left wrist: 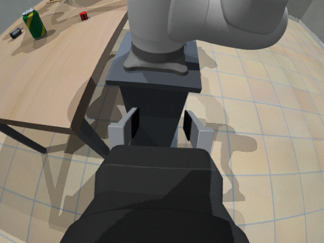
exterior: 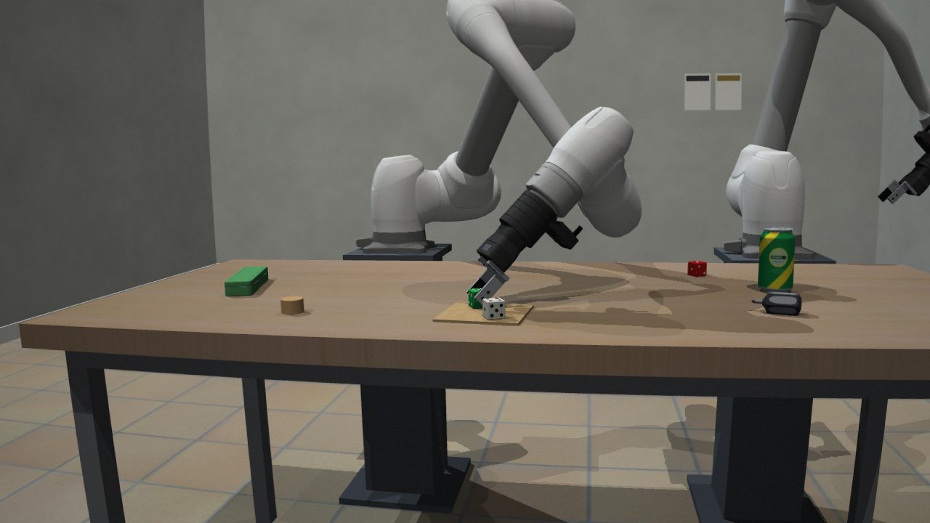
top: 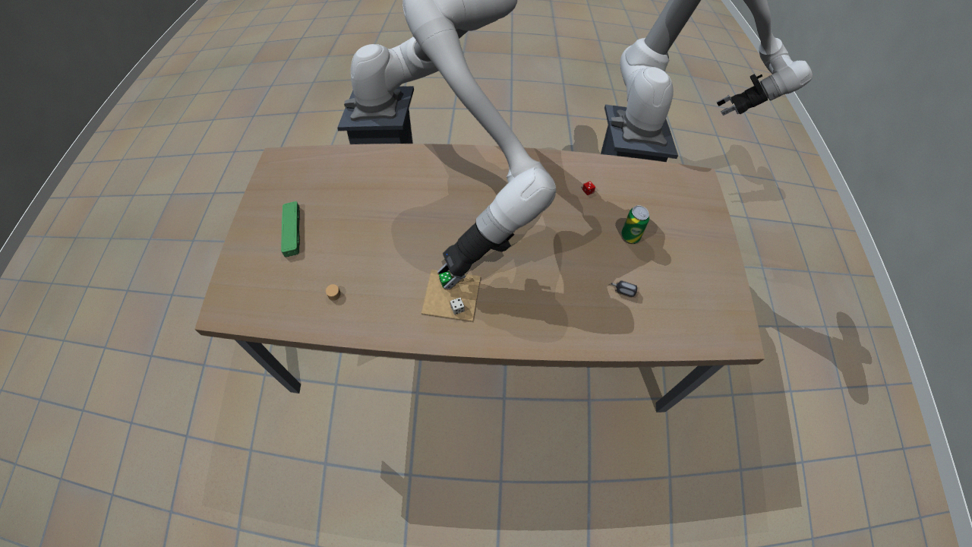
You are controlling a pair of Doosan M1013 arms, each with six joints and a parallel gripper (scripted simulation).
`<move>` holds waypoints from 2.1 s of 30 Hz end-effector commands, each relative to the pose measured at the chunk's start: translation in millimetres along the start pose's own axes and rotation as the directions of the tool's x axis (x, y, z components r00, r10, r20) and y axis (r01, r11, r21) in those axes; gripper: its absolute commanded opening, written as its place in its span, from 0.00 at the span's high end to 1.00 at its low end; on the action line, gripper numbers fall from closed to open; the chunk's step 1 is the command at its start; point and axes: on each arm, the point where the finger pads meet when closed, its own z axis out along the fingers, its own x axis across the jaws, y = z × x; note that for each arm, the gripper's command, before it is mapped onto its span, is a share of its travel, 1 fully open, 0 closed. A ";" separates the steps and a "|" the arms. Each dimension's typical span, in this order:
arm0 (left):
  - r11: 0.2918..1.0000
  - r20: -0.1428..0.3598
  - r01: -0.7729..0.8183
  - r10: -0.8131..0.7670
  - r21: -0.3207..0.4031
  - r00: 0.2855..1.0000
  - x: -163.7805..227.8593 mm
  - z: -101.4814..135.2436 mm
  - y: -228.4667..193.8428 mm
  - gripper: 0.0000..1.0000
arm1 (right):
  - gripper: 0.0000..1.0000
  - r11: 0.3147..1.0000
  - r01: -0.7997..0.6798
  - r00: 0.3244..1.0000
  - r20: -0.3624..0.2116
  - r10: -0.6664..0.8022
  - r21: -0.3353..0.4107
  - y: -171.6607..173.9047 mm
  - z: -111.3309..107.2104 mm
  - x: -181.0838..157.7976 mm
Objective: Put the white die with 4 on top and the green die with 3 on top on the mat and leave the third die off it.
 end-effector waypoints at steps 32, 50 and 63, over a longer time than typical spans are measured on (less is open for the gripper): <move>1.000 -0.007 0.007 -0.007 0.003 1.000 4.4 1.7 -3.1 0.00 | 0.43 1.000 -0.001 1.000 -0.002 0.001 -0.001 -3.0 1.6 -1.0; 1.000 -0.007 0.007 -0.007 0.003 1.000 4.4 1.7 -3.1 0.00 | 0.43 1.000 -0.001 1.000 -0.002 0.001 -0.001 -3.0 1.6 -1.0; 1.000 -0.007 0.007 -0.007 0.003 1.000 4.4 1.7 -3.1 0.00 | 0.43 1.000 -0.001 1.000 -0.002 0.001 -0.001 -1.4 -0.1 -1.0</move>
